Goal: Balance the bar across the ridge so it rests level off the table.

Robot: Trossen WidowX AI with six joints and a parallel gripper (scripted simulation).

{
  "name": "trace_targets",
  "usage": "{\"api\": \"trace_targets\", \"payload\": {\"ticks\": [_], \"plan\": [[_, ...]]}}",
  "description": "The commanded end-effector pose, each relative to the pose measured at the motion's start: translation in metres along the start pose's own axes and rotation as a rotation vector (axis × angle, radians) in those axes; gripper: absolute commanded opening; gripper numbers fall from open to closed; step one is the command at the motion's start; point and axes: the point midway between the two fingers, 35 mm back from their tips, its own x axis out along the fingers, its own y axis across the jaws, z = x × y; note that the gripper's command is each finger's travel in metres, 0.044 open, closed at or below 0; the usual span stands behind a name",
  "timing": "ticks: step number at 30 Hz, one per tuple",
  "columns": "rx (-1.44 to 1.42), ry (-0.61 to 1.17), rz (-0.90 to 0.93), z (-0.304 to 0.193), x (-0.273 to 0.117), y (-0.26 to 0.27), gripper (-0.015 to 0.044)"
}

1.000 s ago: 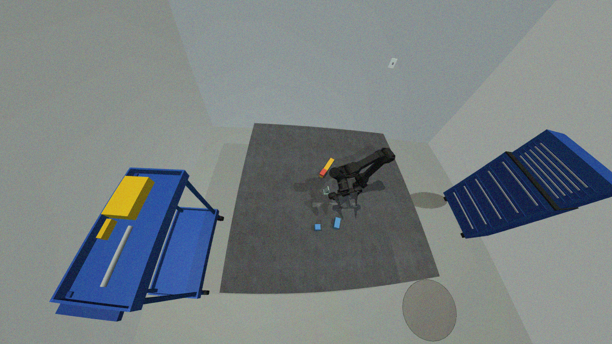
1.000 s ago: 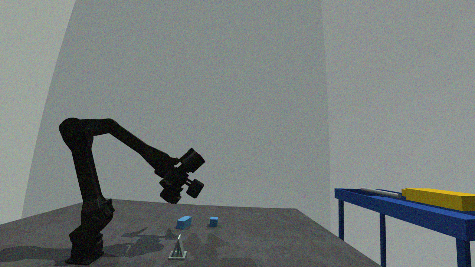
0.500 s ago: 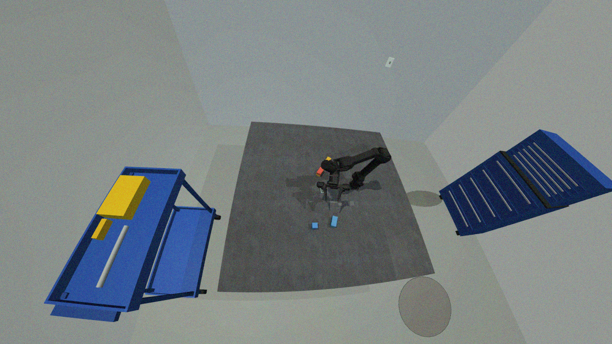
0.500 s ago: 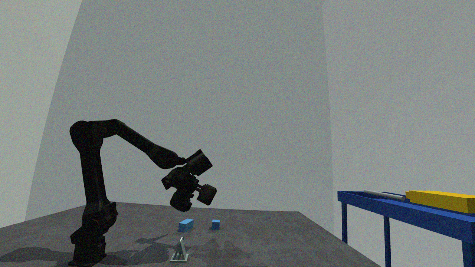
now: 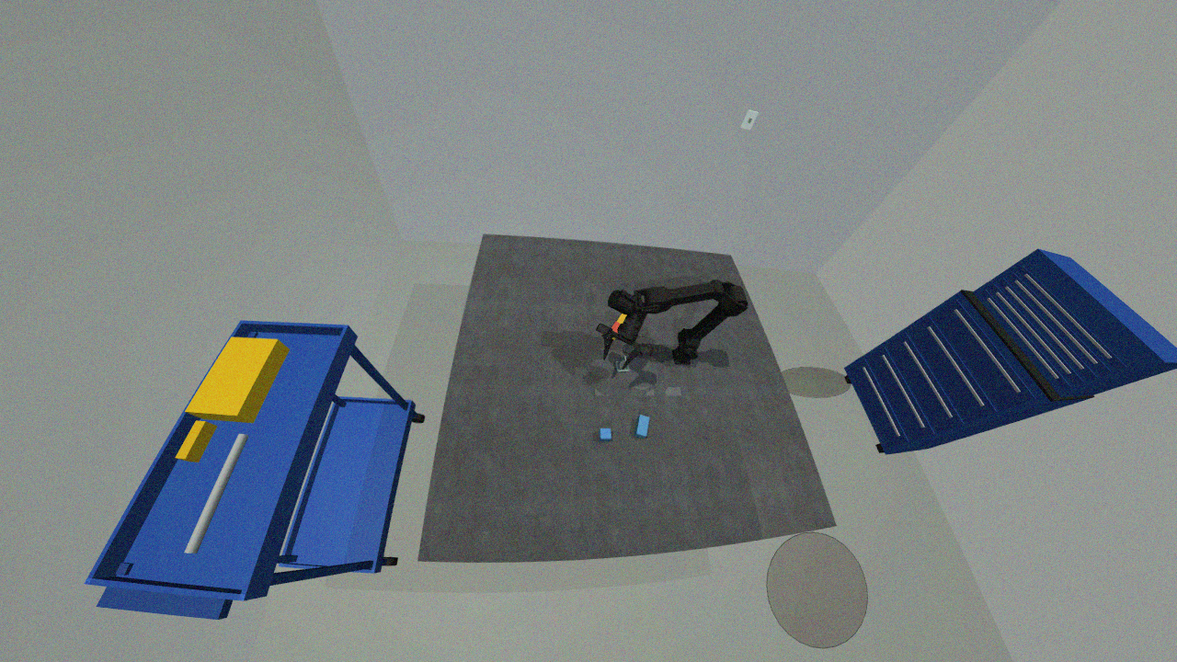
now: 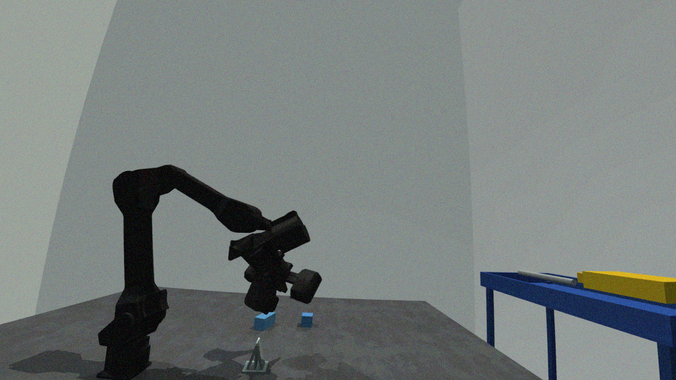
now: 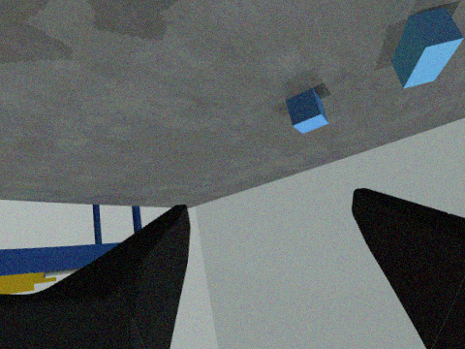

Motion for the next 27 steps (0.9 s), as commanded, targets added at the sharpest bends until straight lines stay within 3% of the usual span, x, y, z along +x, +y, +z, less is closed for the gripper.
{"api": "trace_targets", "payload": {"ticks": [1,14,27], "plan": [[-0.010,-0.071,0.060,0.014,-0.009,0.019,0.0315],[-0.045,-0.364,0.213,0.071,-0.062,0.067,0.0315],[-0.056,-0.679,0.218,0.131,-0.131,0.083,0.0315]]}}
